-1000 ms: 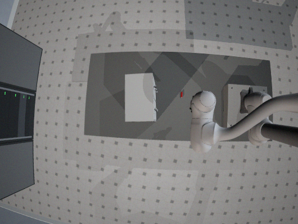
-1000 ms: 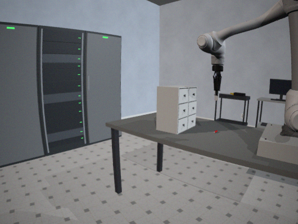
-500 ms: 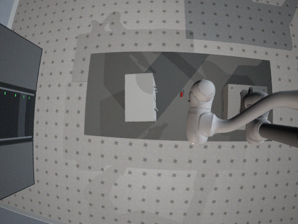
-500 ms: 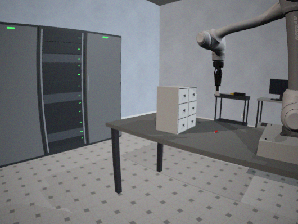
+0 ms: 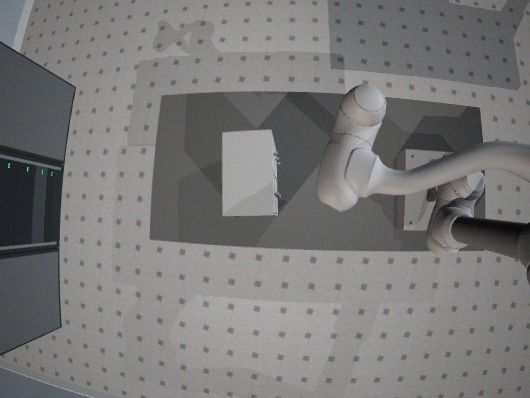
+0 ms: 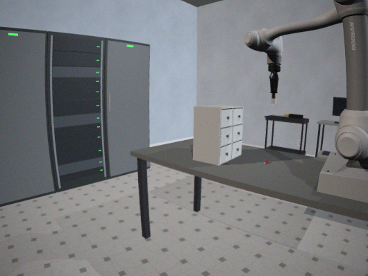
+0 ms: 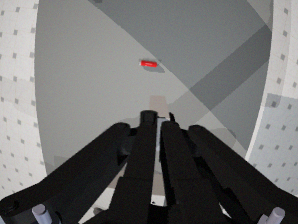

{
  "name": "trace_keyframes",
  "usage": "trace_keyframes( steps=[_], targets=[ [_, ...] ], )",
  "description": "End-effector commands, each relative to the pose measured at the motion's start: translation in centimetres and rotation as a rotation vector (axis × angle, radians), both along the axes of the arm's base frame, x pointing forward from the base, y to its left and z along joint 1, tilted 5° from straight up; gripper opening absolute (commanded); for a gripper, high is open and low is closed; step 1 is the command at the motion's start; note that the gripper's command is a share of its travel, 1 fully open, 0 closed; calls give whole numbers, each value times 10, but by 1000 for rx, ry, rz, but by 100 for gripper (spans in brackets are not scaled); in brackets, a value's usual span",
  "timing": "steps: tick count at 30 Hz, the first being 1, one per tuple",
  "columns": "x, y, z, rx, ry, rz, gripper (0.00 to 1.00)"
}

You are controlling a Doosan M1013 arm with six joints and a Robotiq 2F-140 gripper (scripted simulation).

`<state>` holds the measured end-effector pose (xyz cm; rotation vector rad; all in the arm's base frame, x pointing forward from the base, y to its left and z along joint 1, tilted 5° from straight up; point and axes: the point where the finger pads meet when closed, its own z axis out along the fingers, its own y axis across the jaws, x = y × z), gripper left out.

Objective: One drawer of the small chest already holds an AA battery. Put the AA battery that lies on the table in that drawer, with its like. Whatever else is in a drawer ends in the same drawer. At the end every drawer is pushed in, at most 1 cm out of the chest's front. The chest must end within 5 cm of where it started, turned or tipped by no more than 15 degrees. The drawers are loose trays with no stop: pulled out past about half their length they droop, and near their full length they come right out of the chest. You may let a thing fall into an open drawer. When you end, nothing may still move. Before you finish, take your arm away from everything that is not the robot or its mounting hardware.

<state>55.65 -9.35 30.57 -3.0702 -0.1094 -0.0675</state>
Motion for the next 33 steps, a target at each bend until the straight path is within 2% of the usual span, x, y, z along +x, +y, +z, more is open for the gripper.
trace_keyframes(
  steps=[1,7,12,14,26,29,31,33],
  targets=[
    [1,0,-1,1,-8,0,0],
    [6,1,-6,6,-74,-5,0],
    [16,2,-15,14,-189,-13,0],
    [16,2,-15,14,-189,-13,0],
    [55,7,-49,46,-630,-42,0],
    [61,9,-55,53,-707,-47,0],
    [61,9,-55,53,-707,-47,0],
    [65,9,-58,56,-749,-49,0]
  ],
)
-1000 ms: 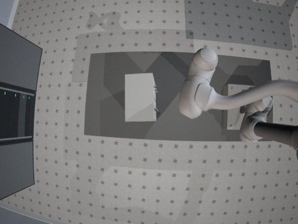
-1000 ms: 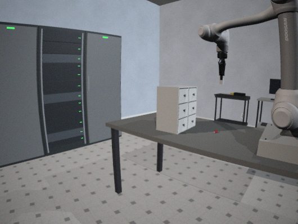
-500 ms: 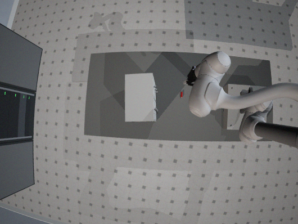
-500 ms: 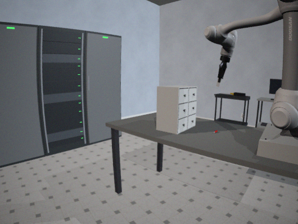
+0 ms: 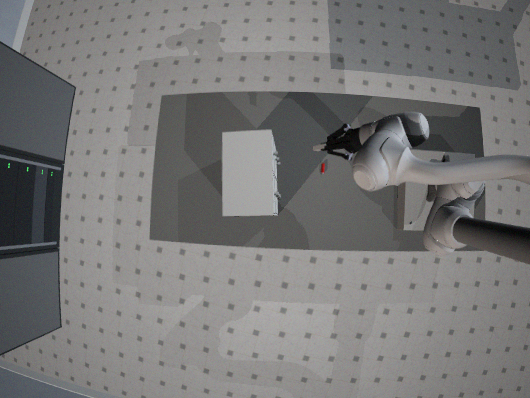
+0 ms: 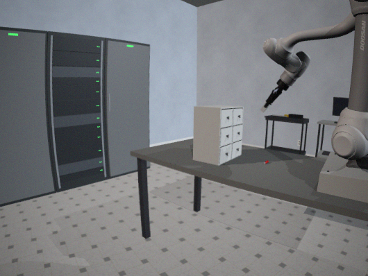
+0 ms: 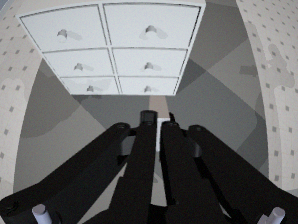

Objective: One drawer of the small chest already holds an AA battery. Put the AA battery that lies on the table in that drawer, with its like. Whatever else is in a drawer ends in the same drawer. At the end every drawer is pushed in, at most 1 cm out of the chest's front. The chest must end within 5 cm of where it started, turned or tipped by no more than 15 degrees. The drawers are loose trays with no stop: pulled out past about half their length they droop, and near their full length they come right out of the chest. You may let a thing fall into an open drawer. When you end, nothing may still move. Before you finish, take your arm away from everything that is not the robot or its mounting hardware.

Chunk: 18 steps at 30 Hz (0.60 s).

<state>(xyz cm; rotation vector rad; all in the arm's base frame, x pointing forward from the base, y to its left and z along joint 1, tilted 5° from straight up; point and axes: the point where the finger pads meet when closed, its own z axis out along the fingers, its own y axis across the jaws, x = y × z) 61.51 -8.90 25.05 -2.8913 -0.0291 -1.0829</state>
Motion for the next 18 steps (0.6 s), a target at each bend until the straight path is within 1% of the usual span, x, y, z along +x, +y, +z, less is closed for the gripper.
trace_keyframes(
  steps=[1,13,15,18],
  targets=[
    [8,5,-5,29,-100,31,0],
    [24,7,-20,40,-286,21,0],
    [24,7,-20,40,-286,21,0],
    [28,8,-23,43,-329,19,0]
  ],
)
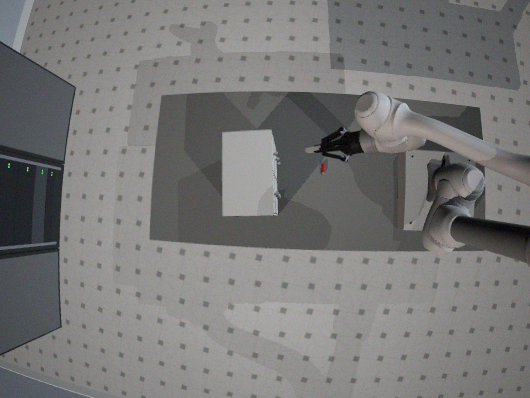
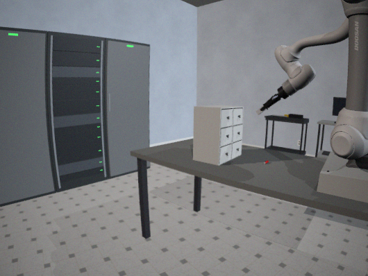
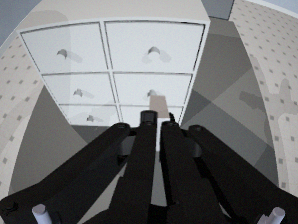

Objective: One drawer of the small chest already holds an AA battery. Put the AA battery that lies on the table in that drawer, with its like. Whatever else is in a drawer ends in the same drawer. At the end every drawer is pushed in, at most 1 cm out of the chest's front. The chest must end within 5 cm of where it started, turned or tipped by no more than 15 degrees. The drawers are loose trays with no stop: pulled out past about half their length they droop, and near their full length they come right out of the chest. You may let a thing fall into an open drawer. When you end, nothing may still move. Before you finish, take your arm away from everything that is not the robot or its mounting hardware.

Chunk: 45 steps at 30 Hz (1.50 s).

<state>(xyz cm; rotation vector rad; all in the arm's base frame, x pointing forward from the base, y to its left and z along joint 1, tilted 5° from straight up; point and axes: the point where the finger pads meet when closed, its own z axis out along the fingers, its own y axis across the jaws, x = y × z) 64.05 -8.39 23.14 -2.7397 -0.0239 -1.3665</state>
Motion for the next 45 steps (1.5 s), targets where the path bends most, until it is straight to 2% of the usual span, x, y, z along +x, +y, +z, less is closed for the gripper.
trace_keyframes(
  steps=[1,12,19,26,27,45],
  targets=[
    [4,3,-5,12,-136,15,0],
    [17,4,-17,20,-285,4,0],
    [20,5,-20,24,-325,2,0],
    [21,5,-21,23,-336,1,0],
    [21,5,-21,23,-336,1,20],
    [21,5,-21,23,-336,1,20]
  ],
)
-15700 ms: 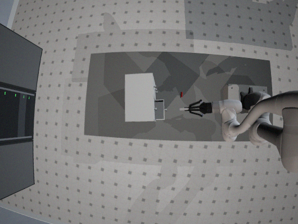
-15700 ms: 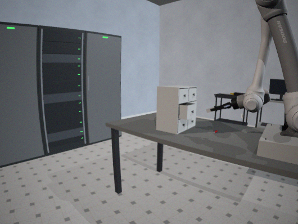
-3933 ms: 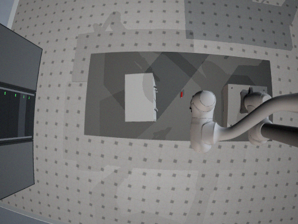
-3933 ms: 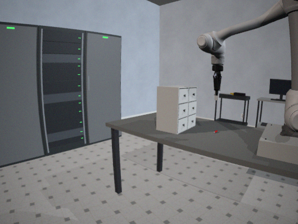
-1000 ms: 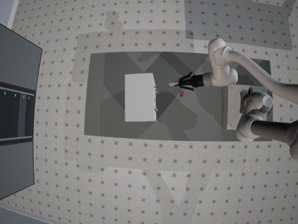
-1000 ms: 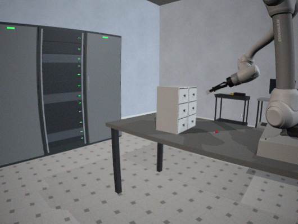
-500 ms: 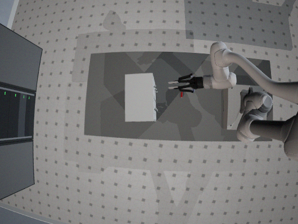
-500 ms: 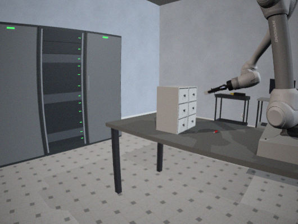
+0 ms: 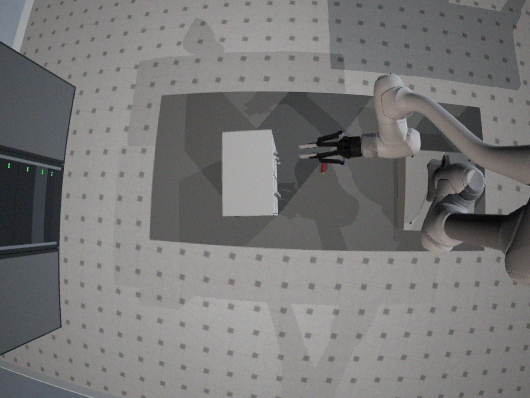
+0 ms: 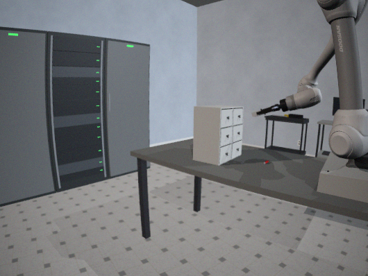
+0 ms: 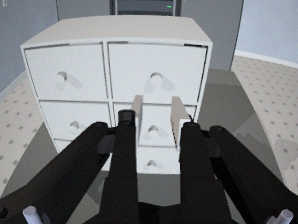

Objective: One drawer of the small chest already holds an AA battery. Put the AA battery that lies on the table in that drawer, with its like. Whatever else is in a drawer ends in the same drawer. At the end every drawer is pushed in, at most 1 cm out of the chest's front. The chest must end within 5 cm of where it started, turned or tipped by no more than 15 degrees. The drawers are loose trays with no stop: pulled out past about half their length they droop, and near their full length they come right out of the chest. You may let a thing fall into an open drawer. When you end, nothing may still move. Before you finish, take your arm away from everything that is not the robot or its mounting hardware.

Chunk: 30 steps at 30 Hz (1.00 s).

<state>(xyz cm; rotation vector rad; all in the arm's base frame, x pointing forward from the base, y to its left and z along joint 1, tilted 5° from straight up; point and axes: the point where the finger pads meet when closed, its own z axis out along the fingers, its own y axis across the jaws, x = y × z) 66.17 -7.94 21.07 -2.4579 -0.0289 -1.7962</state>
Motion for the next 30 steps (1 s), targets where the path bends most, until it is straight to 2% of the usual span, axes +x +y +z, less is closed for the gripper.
trace_keyframes(
  steps=[1,12,30],
  targets=[
    [0,0,0,0,0,0,20],
    [6,1,-2,0,0,0,20],
    [54,5,-14,0,0,0,20]
  ],
)
